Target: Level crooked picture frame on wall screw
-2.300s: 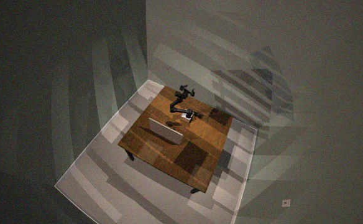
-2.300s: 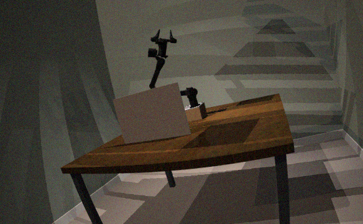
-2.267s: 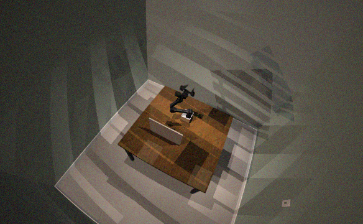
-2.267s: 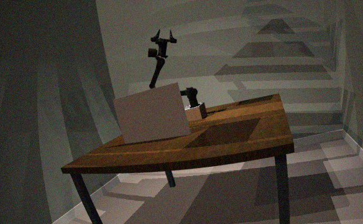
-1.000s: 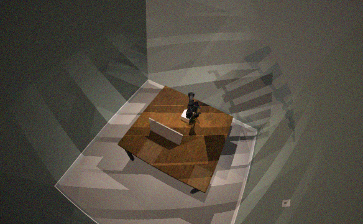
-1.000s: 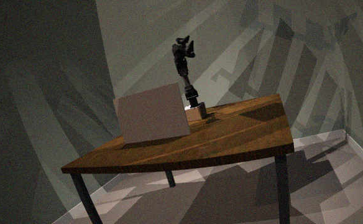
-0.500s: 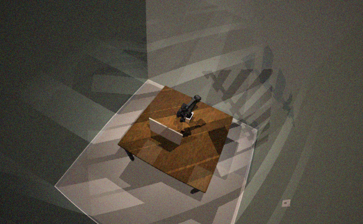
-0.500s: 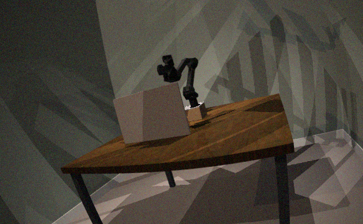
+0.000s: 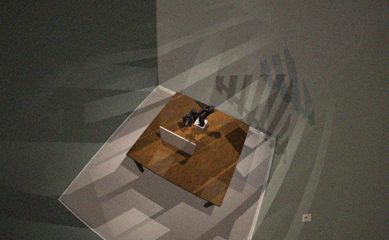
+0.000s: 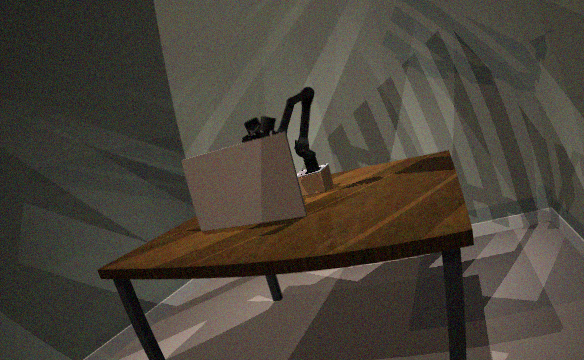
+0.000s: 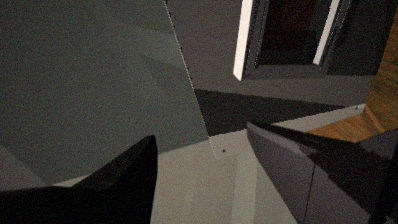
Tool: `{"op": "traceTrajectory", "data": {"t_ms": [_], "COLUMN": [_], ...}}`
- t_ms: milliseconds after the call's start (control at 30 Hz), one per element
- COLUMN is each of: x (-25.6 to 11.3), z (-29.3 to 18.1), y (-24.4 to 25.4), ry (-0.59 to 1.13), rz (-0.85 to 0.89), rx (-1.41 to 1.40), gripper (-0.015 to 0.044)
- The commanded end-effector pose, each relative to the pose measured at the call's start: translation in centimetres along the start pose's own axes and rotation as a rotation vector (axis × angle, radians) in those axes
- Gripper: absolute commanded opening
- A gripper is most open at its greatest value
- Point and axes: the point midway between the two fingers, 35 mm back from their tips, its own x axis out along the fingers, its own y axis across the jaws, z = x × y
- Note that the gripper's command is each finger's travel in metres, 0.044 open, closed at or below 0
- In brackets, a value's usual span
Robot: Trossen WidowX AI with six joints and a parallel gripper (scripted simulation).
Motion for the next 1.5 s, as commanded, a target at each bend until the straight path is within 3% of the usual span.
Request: {"op": "traceTrajectory", "data": {"t_ms": [0,200,1467], "x": [-3.2,-7.2,-7.2], "z": [1.6,2.6,2.6], "y": [-2.1,-4.1,-4.1], "ry": [-0.110,-0.249,-0.249], "rz": [-0.027,-0.034,-0.034], "rx": [0.081,0.176,0.176], "gripper": [0.0260,0.0260,0.0260]}}
